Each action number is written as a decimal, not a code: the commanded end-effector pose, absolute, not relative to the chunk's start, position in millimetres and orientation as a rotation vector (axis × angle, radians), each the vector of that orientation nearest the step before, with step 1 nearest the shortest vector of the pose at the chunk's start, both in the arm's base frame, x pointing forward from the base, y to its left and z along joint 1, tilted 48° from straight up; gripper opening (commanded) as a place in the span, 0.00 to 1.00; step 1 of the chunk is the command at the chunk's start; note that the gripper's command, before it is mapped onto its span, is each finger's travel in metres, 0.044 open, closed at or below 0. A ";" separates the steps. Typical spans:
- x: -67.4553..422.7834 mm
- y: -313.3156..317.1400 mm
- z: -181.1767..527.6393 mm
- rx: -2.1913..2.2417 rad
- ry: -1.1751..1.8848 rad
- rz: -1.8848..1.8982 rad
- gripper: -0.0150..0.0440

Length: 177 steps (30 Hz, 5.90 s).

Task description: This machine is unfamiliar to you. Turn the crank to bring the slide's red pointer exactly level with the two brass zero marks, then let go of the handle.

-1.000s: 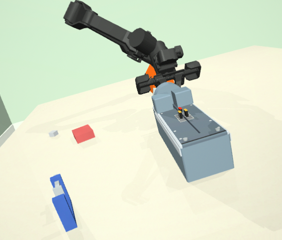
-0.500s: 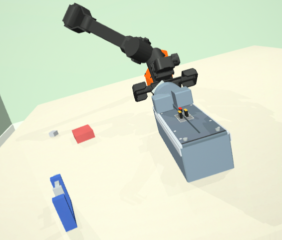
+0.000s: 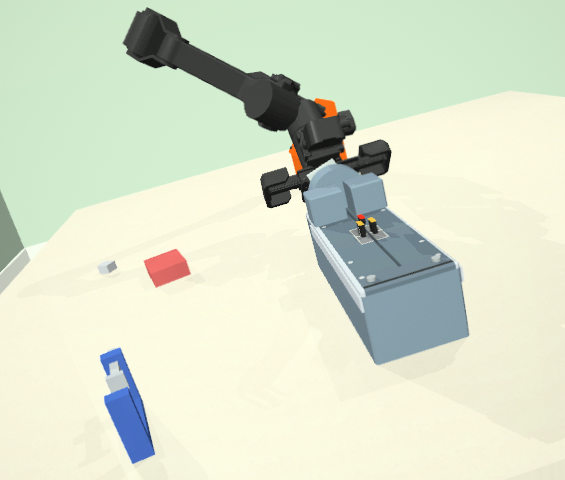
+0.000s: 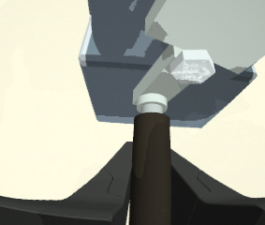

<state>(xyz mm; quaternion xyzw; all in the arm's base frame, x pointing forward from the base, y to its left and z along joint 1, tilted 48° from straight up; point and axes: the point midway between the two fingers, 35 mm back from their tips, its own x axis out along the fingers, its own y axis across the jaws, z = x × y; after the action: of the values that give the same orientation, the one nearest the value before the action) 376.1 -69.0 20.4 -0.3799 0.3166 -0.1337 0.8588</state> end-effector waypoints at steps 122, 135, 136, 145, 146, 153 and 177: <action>370.3 -51.3 76.8 -0.793 0.663 -0.306 0.25; 369.9 -36.5 71.9 -0.793 0.664 -0.306 0.25; 369.8 -35.8 71.3 -0.793 0.664 -0.306 0.25; 369.7 -32.6 68.0 -0.792 0.664 -0.306 0.25; 369.7 -32.4 67.8 -0.792 0.664 -0.306 0.25; 369.8 -31.3 66.5 -0.792 0.664 -0.306 0.25; 370.1 -28.5 62.6 -0.792 0.664 -0.306 0.25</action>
<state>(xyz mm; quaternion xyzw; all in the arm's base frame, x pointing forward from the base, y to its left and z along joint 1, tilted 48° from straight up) 370.3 -35.7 68.0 -0.3752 0.3145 -0.1597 0.8572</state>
